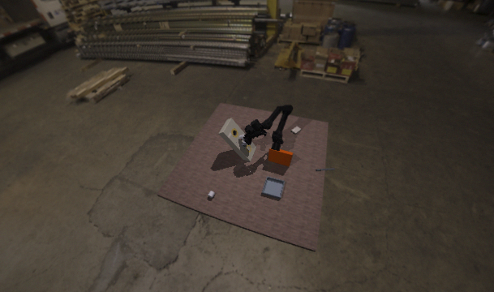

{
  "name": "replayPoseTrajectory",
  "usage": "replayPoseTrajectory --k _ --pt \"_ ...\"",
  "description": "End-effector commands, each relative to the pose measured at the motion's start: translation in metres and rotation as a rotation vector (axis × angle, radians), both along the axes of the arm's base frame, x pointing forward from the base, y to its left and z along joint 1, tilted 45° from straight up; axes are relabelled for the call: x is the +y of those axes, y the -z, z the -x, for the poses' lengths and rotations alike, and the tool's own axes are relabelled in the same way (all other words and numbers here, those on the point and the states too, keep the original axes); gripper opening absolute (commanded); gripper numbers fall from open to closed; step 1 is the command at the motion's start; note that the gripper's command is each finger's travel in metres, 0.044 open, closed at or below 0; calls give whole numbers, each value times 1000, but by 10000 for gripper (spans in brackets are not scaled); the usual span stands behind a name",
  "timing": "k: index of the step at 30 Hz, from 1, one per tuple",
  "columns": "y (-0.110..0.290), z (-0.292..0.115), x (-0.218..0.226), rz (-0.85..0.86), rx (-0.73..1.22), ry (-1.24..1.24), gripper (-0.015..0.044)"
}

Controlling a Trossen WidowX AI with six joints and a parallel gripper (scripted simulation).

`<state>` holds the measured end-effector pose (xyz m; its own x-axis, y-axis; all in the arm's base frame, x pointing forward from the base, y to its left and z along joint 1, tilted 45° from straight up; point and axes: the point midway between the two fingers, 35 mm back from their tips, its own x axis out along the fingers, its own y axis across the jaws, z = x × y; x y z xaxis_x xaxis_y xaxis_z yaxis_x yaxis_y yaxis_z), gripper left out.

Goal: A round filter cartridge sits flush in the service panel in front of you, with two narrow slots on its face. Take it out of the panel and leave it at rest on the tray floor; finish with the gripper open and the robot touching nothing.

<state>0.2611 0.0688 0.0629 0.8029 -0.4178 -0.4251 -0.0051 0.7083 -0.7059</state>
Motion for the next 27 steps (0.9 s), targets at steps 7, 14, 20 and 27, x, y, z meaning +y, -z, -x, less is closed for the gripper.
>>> replayPoseTrajectory --k 7,14,20,27 --pt "4 4 -4 1 1 0 116" --pt "4 4 -4 1 1 0 116" --pt "2 3 -3 -9 -7 -6 116" --pt "-41 -30 40 -10 -7 -6 116"
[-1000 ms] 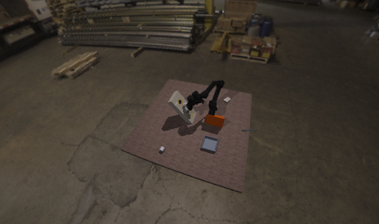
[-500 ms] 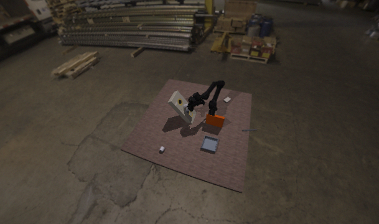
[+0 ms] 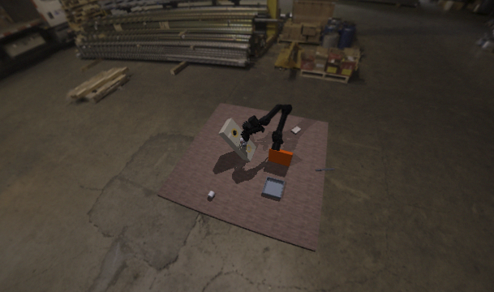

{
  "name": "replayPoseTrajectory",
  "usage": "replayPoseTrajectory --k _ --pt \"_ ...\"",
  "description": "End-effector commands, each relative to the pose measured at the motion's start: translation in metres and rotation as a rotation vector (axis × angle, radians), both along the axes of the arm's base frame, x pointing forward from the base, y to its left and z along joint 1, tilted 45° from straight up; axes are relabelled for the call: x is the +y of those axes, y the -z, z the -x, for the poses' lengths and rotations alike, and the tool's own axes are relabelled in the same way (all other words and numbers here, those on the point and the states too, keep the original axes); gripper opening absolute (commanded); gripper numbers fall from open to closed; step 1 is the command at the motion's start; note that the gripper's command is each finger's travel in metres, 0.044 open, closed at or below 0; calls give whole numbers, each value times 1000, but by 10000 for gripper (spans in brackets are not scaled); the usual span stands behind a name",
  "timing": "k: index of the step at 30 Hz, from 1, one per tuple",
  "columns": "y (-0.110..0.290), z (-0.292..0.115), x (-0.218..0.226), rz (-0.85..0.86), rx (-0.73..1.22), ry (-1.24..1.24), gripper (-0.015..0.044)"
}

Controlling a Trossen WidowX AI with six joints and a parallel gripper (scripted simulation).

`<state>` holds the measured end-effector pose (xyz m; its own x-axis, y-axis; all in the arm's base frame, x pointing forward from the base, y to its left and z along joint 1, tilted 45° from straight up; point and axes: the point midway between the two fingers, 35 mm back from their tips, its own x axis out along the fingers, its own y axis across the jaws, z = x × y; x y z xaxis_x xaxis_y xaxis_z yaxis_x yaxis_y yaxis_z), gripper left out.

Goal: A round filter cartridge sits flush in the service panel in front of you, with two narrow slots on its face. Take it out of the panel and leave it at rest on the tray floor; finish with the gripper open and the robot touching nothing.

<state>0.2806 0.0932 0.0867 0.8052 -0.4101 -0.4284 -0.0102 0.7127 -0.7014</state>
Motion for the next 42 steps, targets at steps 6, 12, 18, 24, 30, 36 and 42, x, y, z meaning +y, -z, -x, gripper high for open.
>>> replayPoseTrajectory --k 6,12,18,24,30,36,42 --pt "-29 -13 28 -8 -8 1 195" --pt "-71 -12 69 -18 -16 -2 352" --pt "-41 -4 43 -11 84 75 305" --pt "15 29 -18 3 298 297 305" --pt "18 30 -21 3 305 305 305" --pt "25 24 -26 1 306 304 305" --pt "31 19 -32 1 306 304 305"
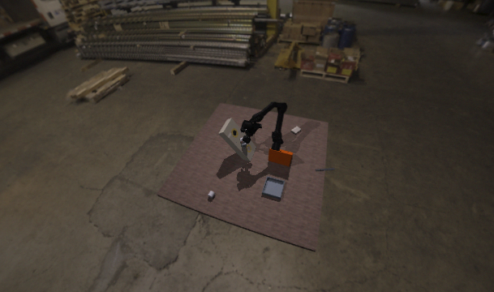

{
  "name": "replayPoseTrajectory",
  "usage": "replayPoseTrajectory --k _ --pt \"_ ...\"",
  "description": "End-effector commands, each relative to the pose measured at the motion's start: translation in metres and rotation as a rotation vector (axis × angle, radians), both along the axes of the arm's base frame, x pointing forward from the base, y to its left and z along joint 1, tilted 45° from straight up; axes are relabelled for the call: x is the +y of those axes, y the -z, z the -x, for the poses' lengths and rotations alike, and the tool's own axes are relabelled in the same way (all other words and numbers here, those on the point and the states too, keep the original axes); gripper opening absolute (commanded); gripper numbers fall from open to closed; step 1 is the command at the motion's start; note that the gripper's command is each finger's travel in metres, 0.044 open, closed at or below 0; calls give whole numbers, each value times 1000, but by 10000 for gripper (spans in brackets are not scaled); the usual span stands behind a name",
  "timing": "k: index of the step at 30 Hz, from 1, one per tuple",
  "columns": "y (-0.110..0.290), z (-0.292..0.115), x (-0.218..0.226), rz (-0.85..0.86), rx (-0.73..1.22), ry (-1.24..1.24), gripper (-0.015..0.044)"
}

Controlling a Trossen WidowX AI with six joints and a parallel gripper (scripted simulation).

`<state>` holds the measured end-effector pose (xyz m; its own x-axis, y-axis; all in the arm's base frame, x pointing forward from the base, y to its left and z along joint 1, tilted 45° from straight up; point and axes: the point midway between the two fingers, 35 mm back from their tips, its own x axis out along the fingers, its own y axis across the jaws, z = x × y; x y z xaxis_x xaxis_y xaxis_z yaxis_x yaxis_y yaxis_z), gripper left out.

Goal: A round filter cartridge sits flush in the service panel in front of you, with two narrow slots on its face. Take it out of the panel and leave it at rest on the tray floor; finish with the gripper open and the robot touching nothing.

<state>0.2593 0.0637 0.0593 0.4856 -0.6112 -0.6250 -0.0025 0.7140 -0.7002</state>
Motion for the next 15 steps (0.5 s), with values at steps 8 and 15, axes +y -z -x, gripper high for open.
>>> replayPoseTrajectory --k 8,15 --pt "12 -8 -11 -1 4 -2 305" --pt "18 -13 -19 2 2 -2 305"
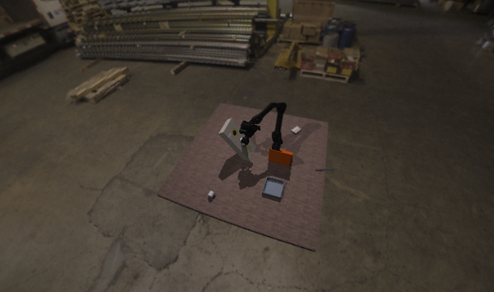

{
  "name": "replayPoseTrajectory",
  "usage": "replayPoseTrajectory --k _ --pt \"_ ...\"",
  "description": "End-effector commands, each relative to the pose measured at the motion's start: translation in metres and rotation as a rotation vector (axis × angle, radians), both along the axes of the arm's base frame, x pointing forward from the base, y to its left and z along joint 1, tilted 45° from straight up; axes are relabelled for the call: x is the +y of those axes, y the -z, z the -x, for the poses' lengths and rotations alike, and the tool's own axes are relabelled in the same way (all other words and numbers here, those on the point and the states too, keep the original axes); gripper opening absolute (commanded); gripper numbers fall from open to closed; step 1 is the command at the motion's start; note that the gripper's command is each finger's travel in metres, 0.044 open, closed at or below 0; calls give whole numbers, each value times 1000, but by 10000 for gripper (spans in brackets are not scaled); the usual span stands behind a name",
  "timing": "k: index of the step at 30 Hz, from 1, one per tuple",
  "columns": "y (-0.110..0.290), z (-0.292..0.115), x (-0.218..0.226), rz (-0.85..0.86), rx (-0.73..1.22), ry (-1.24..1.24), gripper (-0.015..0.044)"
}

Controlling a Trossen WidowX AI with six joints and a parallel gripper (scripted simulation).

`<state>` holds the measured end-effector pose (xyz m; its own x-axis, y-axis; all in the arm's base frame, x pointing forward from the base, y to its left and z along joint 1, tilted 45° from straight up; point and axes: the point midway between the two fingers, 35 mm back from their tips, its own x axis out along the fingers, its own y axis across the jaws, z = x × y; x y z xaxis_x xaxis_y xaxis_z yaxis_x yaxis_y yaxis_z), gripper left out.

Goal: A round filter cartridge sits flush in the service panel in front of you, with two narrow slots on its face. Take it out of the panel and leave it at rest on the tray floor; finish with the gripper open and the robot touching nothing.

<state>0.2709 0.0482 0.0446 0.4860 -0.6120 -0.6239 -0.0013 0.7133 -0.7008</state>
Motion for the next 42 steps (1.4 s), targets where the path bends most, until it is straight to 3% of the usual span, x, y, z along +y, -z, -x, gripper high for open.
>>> replayPoseTrajectory --k 1,20,28,42 --pt "4 -2 -4 1 3 -2 305" --pt "3 -2 -3 1 0 1 191" --pt "-4 -9 4 1 0 0 0" --pt "-34 -2 40 -8 9 -3 0"
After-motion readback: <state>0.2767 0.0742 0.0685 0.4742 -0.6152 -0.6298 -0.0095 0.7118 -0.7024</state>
